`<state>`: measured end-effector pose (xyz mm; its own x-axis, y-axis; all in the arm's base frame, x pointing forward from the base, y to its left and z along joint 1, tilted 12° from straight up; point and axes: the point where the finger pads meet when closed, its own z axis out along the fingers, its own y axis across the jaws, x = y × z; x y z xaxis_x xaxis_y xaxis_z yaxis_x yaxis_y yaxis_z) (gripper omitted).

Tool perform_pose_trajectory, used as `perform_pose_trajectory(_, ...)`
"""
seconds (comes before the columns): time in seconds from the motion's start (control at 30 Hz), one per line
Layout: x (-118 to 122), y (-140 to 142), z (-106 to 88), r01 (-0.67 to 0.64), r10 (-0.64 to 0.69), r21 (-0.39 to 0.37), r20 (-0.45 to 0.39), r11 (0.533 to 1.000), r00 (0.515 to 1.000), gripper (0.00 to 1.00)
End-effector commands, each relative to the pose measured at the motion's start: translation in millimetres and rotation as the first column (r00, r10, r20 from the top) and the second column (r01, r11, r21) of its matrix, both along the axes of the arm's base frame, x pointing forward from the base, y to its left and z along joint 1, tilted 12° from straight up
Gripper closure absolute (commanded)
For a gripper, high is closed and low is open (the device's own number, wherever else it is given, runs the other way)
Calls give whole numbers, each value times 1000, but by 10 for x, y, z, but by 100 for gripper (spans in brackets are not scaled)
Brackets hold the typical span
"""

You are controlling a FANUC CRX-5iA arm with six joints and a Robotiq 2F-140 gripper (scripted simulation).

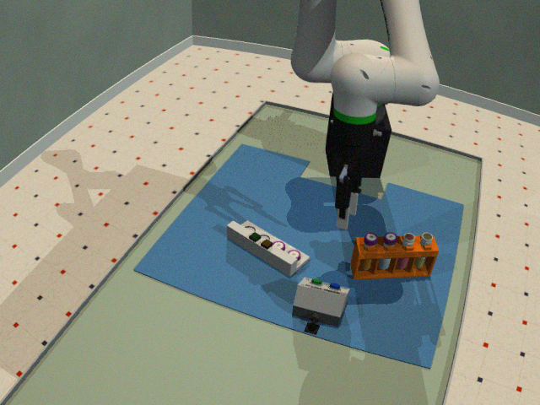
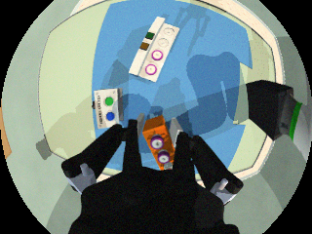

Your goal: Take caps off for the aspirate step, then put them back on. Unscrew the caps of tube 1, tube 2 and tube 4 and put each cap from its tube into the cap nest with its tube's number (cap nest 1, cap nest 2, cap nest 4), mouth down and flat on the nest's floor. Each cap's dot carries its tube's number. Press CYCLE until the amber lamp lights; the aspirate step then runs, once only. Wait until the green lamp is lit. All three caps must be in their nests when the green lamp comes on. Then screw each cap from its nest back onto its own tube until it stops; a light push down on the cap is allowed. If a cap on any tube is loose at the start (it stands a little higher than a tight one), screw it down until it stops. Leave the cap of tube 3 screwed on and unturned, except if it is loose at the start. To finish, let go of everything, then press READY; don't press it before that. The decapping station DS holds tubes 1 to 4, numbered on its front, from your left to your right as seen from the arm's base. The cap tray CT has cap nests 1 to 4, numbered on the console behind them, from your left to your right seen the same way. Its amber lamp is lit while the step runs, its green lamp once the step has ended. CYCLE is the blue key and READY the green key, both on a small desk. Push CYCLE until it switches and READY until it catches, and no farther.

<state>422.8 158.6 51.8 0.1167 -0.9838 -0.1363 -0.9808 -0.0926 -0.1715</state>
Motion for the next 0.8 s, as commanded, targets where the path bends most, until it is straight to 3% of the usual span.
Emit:
perform_pose_trajectory(0.0, -82, 333, 23, 25, -25, -37, 14, 999, 1000, 65)
perform_pose_trajectory(0.23, -177, 687, 47, 25, -25, -37, 14, 999, 1000, 65)
perform_pose_trajectory(0.43, -177, 687, 47, 25, -25, -37, 14, 999, 1000, 65)
perform_pose_trajectory(0.77, -125, 722, -246, 25, -25, -37, 14, 999, 1000, 65)
